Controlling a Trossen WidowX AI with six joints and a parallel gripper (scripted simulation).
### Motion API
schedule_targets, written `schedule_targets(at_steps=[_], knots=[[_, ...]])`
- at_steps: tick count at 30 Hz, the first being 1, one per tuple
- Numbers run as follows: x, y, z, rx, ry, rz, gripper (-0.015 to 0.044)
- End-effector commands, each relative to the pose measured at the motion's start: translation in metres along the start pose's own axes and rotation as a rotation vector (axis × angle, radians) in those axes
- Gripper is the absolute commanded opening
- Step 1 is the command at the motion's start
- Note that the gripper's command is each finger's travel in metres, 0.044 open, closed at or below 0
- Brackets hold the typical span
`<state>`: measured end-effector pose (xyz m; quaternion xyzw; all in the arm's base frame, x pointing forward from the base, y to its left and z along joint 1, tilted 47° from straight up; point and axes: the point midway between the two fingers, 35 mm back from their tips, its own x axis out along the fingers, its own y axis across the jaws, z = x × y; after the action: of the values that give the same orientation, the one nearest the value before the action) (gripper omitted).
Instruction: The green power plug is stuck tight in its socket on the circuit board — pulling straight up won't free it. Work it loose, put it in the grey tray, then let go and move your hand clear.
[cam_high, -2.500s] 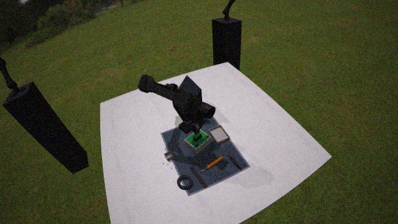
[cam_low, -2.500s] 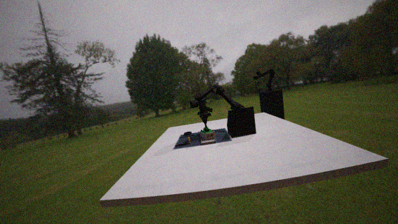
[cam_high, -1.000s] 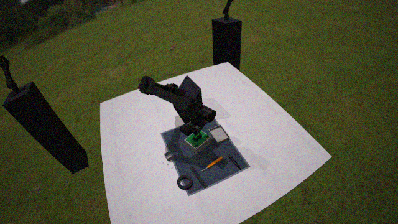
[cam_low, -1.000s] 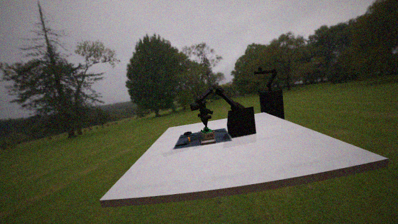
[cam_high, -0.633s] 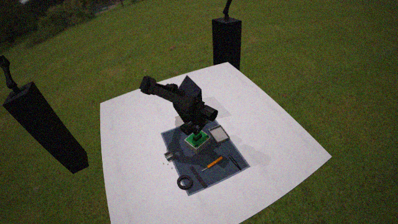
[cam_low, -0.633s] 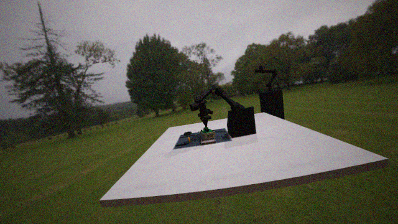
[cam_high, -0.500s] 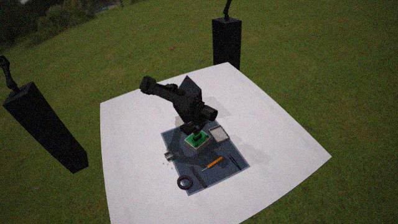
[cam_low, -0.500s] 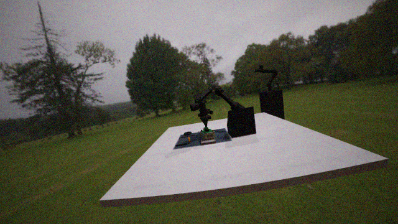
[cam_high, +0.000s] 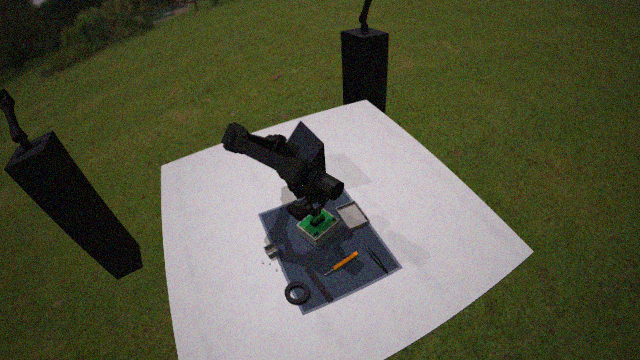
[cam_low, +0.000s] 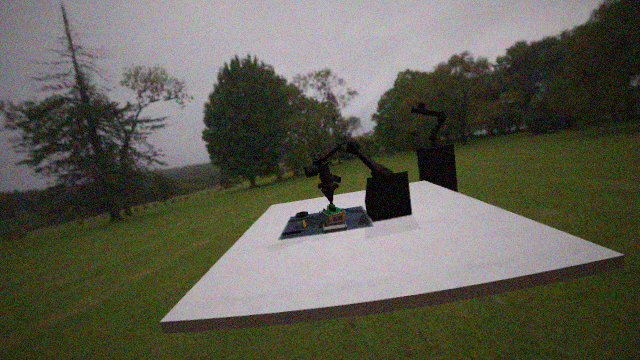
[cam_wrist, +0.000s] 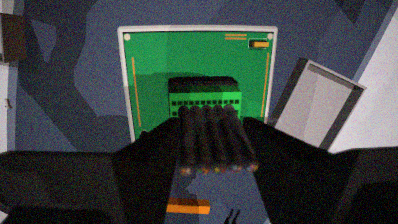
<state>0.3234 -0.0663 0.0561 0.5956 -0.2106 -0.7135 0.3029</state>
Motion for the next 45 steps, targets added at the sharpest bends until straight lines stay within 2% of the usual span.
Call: schedule_targets(at_steps=[1,8,18,22,26,33,37,45], knots=[[-0.014,-0.009,0.000,-0.010,0.030,0.109,0.0000],[-0.015,-0.018,0.000,-0.009,0.030,0.203,0.0000],[-0.019,0.002,0.000,-0.012,0.029,-0.028,0.0000],[-0.020,0.006,0.000,-0.013,0.029,-0.070,0.0000],[-0.021,0.001,0.000,-0.012,0.029,-0.019,0.0000],[-0.020,-0.015,0.000,-0.010,0.030,0.168,0.0000],[-0.021,-0.018,0.001,-0.009,0.030,0.206,0.0000],[-0.024,-0.004,0.000,-0.011,0.030,0.039,0.0000]])
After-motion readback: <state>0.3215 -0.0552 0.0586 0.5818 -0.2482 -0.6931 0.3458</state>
